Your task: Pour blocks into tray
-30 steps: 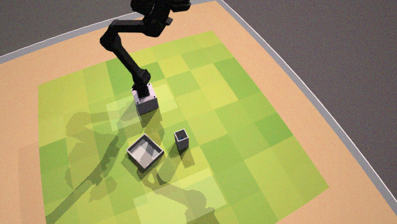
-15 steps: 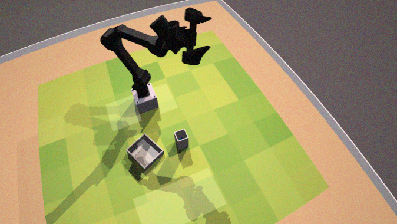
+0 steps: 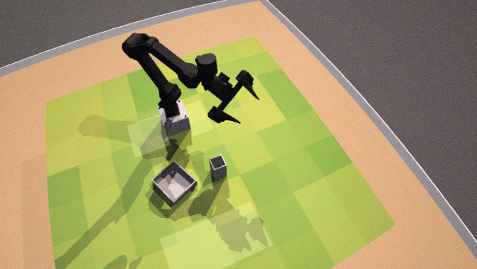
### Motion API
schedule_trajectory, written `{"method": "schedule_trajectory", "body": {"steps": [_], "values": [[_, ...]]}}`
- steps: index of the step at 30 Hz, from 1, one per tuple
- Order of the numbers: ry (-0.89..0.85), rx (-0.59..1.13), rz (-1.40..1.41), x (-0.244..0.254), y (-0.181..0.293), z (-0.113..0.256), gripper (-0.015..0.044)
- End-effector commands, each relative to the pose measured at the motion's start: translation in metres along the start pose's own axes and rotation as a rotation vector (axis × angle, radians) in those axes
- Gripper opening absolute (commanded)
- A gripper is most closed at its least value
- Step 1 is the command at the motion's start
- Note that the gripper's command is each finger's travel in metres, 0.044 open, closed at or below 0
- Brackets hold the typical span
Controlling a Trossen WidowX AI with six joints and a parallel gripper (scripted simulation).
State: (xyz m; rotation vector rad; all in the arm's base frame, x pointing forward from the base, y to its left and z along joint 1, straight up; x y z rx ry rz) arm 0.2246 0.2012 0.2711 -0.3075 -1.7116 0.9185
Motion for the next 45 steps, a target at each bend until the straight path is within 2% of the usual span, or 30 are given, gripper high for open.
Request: {"method": "schedule_trajectory", "body": {"steps": [1, 12, 45], "values": [[0.176, 0.080, 0.142, -0.053, 0.032, 0.014, 0.0440], [0.517, 0.266, 0.458, -0.159, 0.078, 0.073, 0.0440], [0.523, 0.270, 0.463, -0.183, 0.105, 0.070, 0.0440]]}}
Point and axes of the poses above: the point midway between the two fingers, 35 mm back from their tips, its own z axis back along the fingers, its own x axis across the jaws, y = z × x, the point moved 5 cm from there along z, back along the fingers, and after that the axes turned 14 degrees about -z, right-handed, at the moved point
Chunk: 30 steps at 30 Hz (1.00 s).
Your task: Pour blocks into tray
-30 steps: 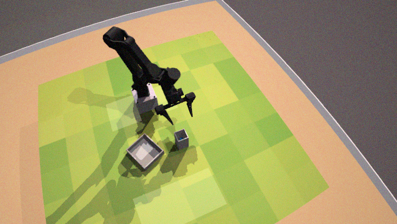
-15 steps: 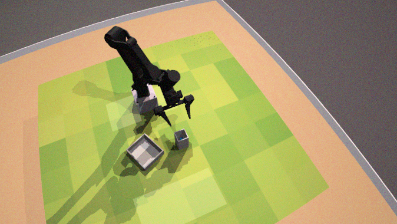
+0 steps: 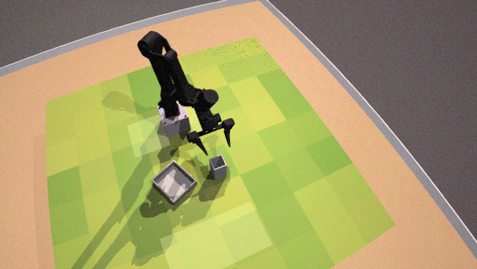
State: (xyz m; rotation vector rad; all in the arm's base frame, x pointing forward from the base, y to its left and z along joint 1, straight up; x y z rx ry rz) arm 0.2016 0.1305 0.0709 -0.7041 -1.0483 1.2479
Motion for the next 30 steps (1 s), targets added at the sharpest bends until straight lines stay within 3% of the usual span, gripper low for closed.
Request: {"method": "schedule_trajectory", "body": {"steps": [1, 30], "values": [[0.008, 0.005, 0.013, -0.004, 0.009, -0.003, 0.0440], [0.009, 0.006, 0.015, -0.019, 0.041, -0.012, 0.0440]]}}
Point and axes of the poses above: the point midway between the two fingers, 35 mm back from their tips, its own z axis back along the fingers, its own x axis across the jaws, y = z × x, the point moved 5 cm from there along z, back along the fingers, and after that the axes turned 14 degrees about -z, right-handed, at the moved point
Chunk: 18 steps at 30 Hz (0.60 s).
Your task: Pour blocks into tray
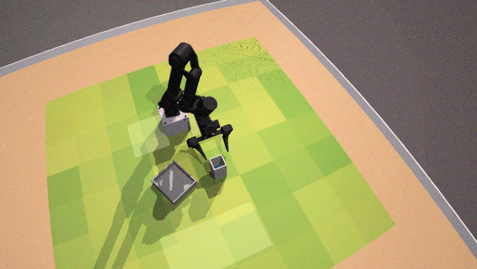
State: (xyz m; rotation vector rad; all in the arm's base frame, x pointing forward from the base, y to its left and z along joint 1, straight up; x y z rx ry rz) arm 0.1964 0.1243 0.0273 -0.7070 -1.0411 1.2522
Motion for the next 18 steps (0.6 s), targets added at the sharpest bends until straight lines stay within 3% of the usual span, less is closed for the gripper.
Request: {"method": "schedule_trajectory", "body": {"steps": [1, 18], "values": [[0.004, 0.003, 0.010, -0.002, 0.002, -0.002, 0.0440], [0.004, 0.001, 0.010, -0.004, 0.001, -0.027, 0.0440]]}}
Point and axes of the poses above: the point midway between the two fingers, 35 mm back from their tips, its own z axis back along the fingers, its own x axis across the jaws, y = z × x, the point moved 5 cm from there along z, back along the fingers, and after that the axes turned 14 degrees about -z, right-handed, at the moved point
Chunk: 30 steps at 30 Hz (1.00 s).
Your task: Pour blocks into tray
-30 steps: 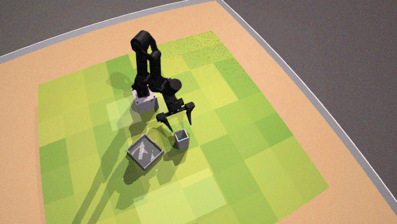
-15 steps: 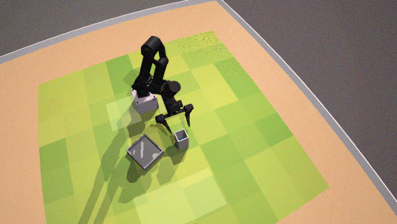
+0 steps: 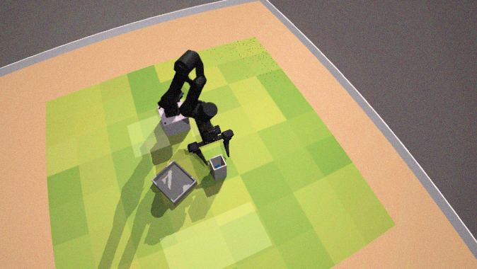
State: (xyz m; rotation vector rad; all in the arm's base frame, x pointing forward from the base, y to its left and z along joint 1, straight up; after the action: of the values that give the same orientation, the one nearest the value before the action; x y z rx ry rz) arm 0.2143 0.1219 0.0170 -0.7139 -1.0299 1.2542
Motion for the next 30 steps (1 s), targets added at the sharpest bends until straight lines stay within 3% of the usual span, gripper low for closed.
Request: {"method": "schedule_trajectory", "body": {"steps": [1, 30], "values": [[-0.006, -0.002, 0.004, 0.001, 0.000, -0.008, 0.0440], [-0.006, -0.005, 0.004, 0.002, 0.000, -0.051, 0.0440]]}}
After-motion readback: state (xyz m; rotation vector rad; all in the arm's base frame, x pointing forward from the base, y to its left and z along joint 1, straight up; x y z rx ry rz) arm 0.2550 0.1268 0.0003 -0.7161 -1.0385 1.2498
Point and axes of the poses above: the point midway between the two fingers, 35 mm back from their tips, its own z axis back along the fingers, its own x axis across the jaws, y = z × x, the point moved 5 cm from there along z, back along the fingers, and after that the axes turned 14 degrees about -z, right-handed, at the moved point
